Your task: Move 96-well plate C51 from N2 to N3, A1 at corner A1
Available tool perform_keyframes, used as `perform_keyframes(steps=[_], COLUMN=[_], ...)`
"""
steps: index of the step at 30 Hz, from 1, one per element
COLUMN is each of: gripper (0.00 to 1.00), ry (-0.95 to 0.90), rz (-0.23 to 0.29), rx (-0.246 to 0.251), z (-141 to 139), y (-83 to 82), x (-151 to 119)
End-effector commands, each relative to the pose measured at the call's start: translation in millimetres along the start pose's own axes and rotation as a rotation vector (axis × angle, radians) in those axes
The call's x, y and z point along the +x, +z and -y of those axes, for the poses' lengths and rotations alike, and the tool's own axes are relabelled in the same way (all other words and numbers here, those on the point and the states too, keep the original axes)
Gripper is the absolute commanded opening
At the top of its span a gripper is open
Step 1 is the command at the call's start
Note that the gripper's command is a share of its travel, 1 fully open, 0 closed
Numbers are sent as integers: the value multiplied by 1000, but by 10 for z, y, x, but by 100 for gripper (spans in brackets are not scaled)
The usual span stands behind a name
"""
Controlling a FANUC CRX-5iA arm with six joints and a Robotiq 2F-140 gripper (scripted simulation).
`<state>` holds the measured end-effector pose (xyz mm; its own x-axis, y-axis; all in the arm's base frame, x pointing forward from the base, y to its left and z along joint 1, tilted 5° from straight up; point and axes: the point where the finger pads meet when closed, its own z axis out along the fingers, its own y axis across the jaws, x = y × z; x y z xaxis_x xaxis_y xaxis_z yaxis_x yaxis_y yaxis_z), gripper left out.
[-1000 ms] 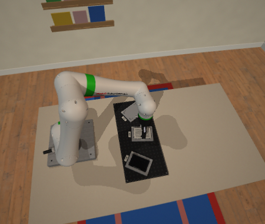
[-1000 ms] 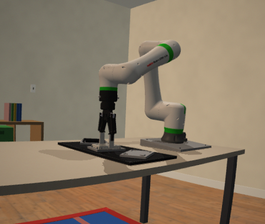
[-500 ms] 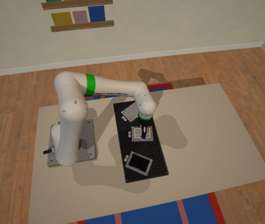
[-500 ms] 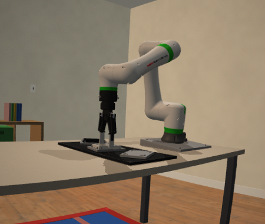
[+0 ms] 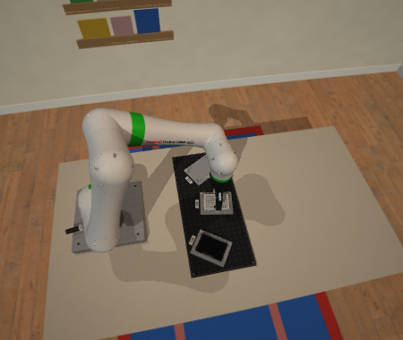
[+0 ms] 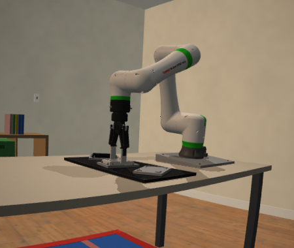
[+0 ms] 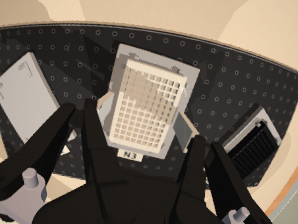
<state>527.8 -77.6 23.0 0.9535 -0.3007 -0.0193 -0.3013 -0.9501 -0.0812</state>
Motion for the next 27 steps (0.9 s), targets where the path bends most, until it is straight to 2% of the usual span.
perform_keyframes(steps=[1, 14, 27], gripper=[66, 66, 66], ry=[0, 0, 0], rz=[0, 0, 0], rx=[0, 0, 0], z=[0, 0, 0], y=[-9, -103, -284], x=[2, 2, 2])
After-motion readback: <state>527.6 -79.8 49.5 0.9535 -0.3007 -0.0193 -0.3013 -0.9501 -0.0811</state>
